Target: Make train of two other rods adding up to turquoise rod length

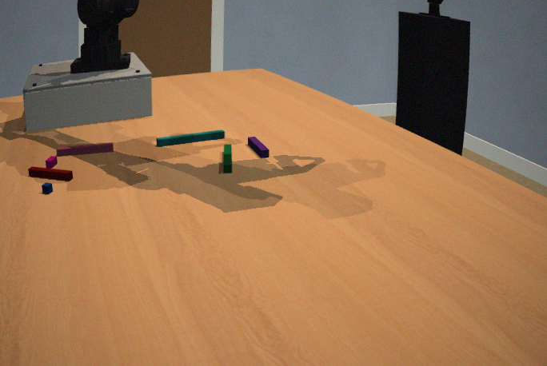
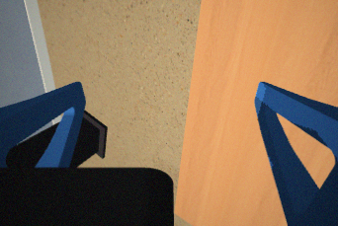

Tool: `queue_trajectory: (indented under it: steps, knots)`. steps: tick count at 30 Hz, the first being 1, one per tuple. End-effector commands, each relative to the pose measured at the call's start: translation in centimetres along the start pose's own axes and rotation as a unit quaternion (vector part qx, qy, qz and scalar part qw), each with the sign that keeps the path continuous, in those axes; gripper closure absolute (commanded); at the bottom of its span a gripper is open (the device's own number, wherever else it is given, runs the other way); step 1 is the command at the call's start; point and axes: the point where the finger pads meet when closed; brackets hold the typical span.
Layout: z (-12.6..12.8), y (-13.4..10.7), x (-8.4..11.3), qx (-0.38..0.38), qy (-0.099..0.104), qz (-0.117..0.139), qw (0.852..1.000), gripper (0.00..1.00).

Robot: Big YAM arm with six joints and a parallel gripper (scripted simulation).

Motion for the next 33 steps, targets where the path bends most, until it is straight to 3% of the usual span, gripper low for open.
queue_trajectory:
  steps: [1, 2, 3, 8, 9, 14, 15, 24, 32, 33]
  knots:
    - [1.0, 0.8, 0.9, 0.009, 0.008, -0.017, 1.000, 0.00]
    - [1.0, 0.8, 0.9, 0.009, 0.008, -0.017, 1.000, 0.00]
    - [-3.8, 1.5, 0.1, -0.071, -0.021, -0.023, 0.997, 0.00]
    - [-3.8, 1.3, 0.1, -0.072, -0.021, -0.019, 0.997, 0.00]
    - [-7.4, 1.9, 0.2, -0.137, -0.042, -0.034, 0.989, 0.00]
    - [-6.4, 1.4, -0.2, -0.128, -0.038, -0.028, 0.991, 0.00]
    - [-10.9, 2.0, 0.4, -0.202, -0.061, -0.046, 0.976, 0.00]
    - [-9.3, 1.8, 0.9, -0.188, -0.053, -0.049, 0.979, 0.00]
    - [-9.9, 2.0, 1.1, -0.192, -0.055, -0.051, 0.978, 0.00]
    - [-14.3, 1.8, 0.7, -0.266, -0.078, -0.059, 0.959, 0.00]
Point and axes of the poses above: the point where the finger pads meet when closed, its own x axis back along the fingers, its own z axis across the jaws, y = z × x, and after that the axes turned 10 degrees about x, right-handed
